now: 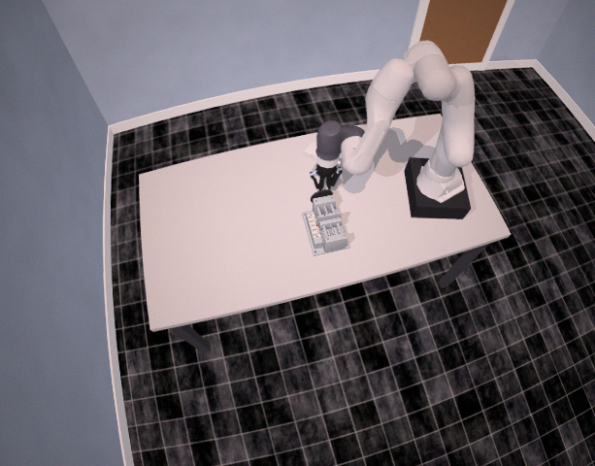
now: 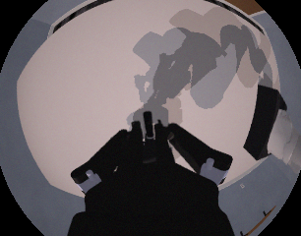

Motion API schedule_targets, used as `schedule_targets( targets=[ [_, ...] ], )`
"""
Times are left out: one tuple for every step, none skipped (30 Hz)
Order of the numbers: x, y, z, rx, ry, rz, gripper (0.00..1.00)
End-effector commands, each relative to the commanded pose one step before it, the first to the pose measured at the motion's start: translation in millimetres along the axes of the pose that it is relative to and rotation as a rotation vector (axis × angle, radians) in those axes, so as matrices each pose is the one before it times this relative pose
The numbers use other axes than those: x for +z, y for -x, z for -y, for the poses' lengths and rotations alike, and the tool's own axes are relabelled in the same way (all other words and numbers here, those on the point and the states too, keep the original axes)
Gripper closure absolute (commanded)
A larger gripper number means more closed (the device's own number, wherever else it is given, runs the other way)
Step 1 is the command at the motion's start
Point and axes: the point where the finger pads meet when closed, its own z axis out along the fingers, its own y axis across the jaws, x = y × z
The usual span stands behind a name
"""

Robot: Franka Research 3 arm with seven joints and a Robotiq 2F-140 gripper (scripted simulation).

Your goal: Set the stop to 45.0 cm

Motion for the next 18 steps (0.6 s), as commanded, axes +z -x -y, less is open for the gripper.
schedule_targets(
  targets=[
    [-1.45, 0.23, -2.98, -0.00596, 0.00067, 0.00202, 0.96],
    [-1.03, 0.0, -1.04, 0.0, 0.0, 0.0, 0.96],
    [-1.04, 0.0, -1.06, 0.0, 0.0, 0.0, 0.96],
    [-1.05, 0.0, -1.08, 0.0, 0.0, 0.0, 0.96],
    [-1.18, 0.0, -0.88, 0.0, 0.0, 0.0, 0.96],
    [-1.21, 0.0, -0.85, 0.0, 0.0, 0.0, 0.96],
    [-1.22, 0.0, -0.87, 0.0, 0.0, 0.0, 0.96],
    [-1.23, 0.0, -0.88, 0.0, 0.0, 0.0, 0.96],
    [-1.35, 0.0, -0.7, 0.0, 0.0, 0.0, 0.96],
    [-1.4, 0.0, -0.65, 0.0, 0.0, 0.0, 0.96],
    [-1.41, 0.0, -0.67, 0.0, 0.0, 0.0, 0.96],
    [-1.42, 0.0, -0.68, 0.0, 0.0, 0.0, 0.96],
    [-1.56, 0.0, -0.46, 0.0, 0.0, 0.0, 0.96],
    [-1.6, 0.0, -0.43, 0.0, 0.0, 0.0, 0.96],
    [-1.61, 0.0, -0.45, 0.0, 0.0, 0.0, 0.96],
    [-1.66, 0.0, -0.39, 0.0, 0.0, 0.0, 0.96],
    [0.0, 0.0, 0.0, 0.0, 0.0, 0.0, 0.96],
    [0.0, 0.0, 0.0, 0.0, 0.0, 0.0, 0.96]
  ],
)
